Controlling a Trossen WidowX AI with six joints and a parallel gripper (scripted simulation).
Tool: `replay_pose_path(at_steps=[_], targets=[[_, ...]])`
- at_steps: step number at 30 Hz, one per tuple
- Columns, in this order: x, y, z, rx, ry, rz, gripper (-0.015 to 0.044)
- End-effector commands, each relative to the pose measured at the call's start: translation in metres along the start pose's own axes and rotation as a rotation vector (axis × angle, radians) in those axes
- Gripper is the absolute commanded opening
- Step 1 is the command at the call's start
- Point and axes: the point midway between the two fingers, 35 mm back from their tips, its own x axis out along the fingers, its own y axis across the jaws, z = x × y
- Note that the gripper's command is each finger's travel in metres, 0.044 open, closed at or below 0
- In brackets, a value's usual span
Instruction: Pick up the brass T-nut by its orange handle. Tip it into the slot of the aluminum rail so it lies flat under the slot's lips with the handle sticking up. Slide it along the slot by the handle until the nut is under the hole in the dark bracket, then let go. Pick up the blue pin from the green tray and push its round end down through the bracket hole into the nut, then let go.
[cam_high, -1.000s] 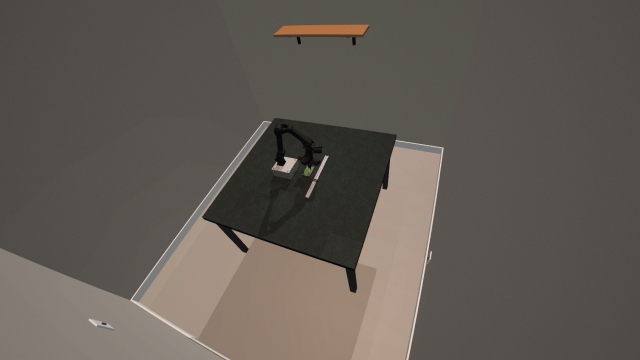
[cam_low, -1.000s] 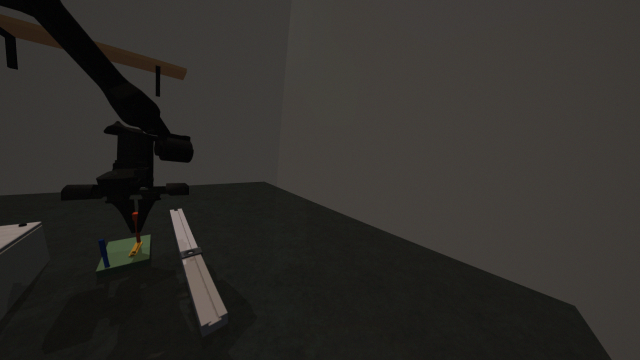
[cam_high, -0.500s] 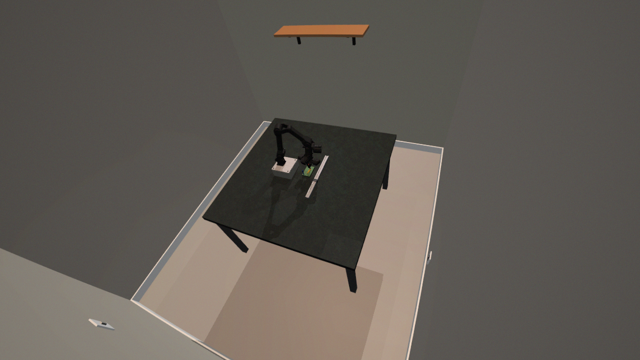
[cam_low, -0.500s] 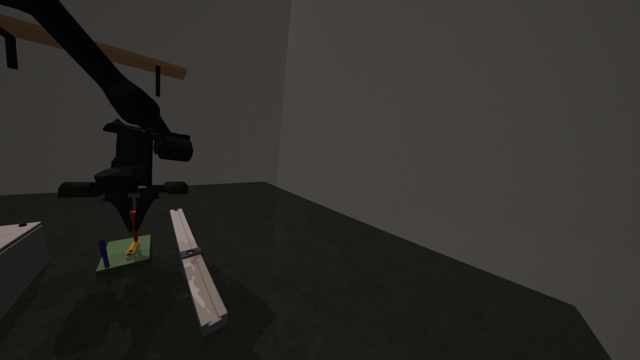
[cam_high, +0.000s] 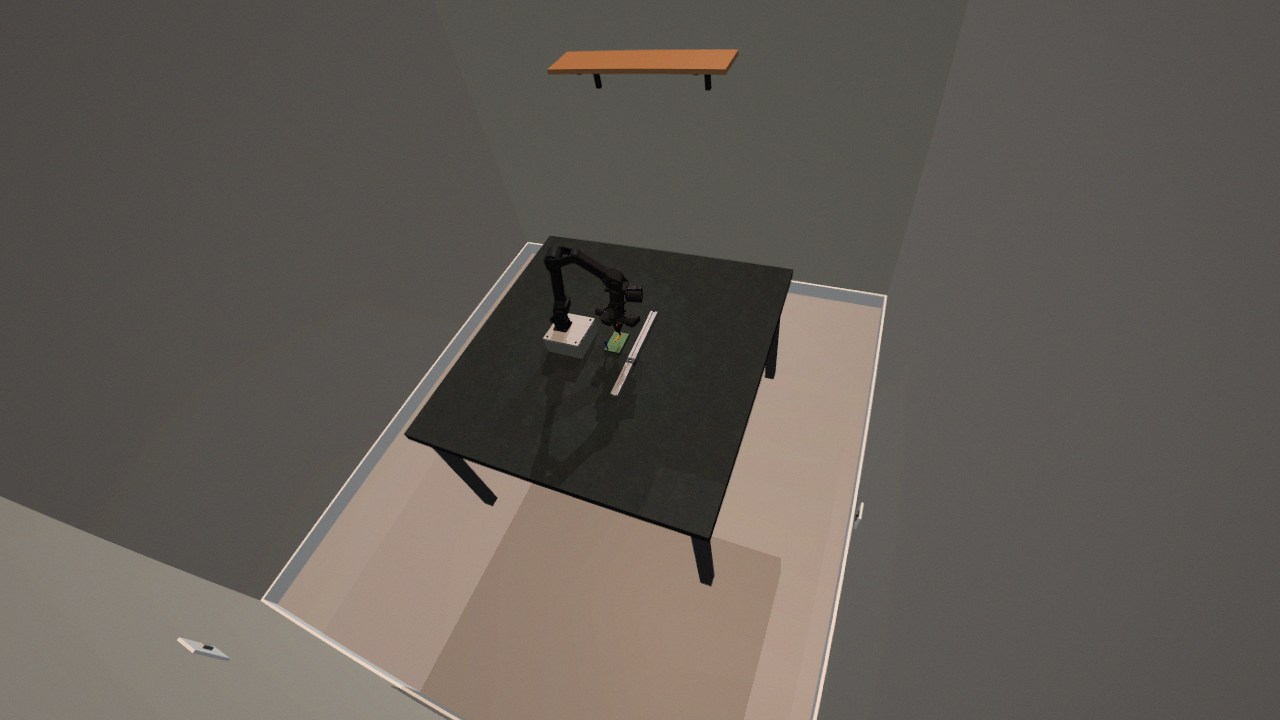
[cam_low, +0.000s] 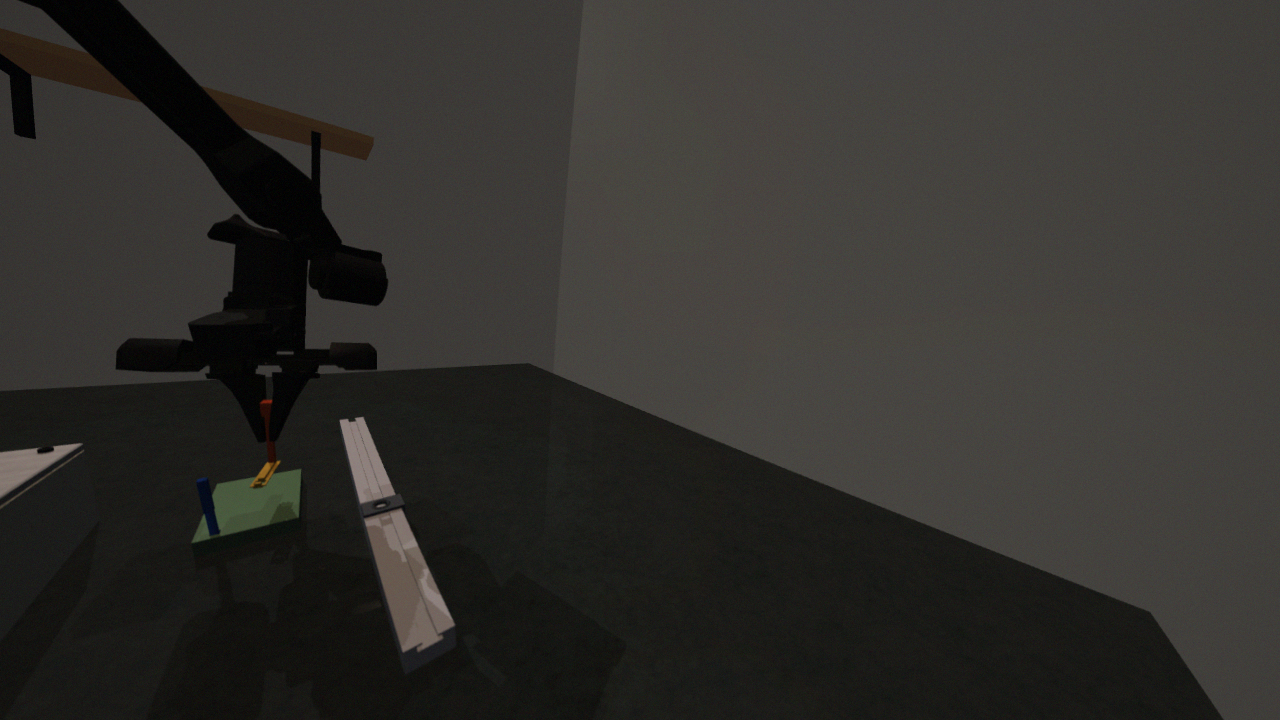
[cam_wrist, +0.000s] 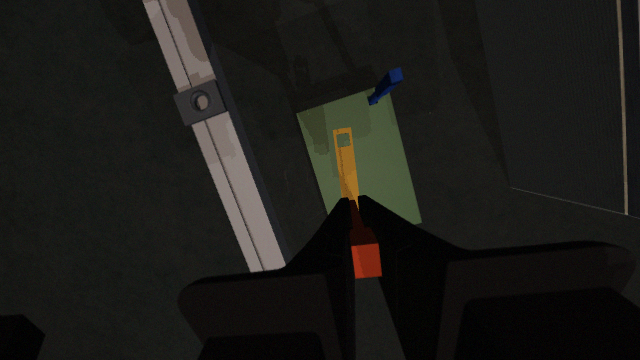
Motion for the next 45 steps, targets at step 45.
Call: replay_pose_path(at_steps=[45], targets=[[-0.062, -0.002, 0.014, -0.002, 0.003, 0.014, -0.0150]])
